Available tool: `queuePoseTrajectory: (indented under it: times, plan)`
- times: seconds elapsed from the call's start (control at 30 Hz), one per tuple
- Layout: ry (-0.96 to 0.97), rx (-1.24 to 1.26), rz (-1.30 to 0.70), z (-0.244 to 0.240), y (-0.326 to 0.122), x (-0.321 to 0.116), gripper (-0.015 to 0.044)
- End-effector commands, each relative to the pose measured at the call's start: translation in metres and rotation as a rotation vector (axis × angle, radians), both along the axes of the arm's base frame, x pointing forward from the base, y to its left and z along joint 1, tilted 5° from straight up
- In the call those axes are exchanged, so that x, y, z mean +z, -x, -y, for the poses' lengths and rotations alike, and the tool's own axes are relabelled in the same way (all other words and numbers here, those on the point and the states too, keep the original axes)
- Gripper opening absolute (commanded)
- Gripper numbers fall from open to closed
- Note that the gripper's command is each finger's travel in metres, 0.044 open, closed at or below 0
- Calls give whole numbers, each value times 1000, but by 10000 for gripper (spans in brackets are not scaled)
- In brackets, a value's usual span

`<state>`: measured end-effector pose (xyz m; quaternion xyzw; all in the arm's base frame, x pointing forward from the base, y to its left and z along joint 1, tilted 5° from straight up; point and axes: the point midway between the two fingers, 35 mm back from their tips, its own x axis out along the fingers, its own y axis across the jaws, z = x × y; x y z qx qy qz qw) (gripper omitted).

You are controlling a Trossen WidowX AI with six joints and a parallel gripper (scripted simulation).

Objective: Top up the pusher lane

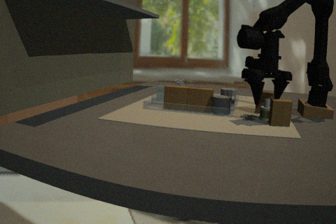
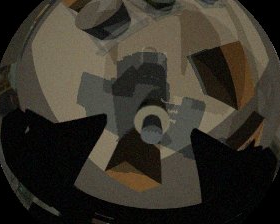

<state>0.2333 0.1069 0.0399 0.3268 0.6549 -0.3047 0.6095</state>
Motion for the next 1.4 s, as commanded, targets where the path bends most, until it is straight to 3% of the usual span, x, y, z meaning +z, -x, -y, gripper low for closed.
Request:
queuePoseTrajectory:
  times: [0.0,0.37,0.7,0.93,1.1,1.37]
  plan:
    - [-1,-4,-7,-1,1,-8,440]
    - [-1,-4,-7,-1,3,-23,440]
    - [-1,-4,-7,-1,3,-23,177]
    - [-1,-4,-7,-1,3,-23,131]
    - [-1,-4,-6,-1,-1,-10,0]
    - [-1,-4,-6,1,-9,33,0]
